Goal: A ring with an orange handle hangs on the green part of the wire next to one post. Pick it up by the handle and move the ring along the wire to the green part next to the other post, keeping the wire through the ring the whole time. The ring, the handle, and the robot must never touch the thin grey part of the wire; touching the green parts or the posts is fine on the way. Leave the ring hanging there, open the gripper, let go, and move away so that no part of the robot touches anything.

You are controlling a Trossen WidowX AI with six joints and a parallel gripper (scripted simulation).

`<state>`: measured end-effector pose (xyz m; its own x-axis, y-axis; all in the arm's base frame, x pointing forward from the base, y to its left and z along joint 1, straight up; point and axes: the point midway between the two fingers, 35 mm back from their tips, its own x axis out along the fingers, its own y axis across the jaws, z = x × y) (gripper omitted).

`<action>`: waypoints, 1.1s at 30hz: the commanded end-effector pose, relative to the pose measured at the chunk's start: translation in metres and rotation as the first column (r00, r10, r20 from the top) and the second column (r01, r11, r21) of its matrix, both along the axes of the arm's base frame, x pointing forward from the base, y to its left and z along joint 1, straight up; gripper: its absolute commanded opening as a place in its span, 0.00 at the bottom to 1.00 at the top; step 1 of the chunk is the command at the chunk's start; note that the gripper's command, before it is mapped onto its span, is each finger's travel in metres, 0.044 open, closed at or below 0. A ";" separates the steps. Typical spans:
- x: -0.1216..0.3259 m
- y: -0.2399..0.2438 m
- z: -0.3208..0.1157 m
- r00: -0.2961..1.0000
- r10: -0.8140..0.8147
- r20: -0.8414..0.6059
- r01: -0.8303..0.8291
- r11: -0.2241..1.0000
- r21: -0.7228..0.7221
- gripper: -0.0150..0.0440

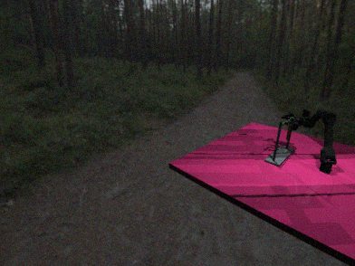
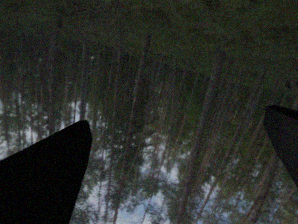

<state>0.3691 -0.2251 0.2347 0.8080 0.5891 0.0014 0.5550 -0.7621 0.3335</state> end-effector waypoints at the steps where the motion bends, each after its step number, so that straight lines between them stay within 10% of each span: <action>1: 0.000 0.000 0.000 1.000 -0.001 0.003 0.001 1.000 -0.004 0.89; 9: -0.025 0.009 0.011 0.980 -0.073 0.184 0.120 0.959 -0.258 0.53; 33: -0.113 0.061 -0.013 0.843 0.128 0.522 0.511 0.110 -0.852 0.53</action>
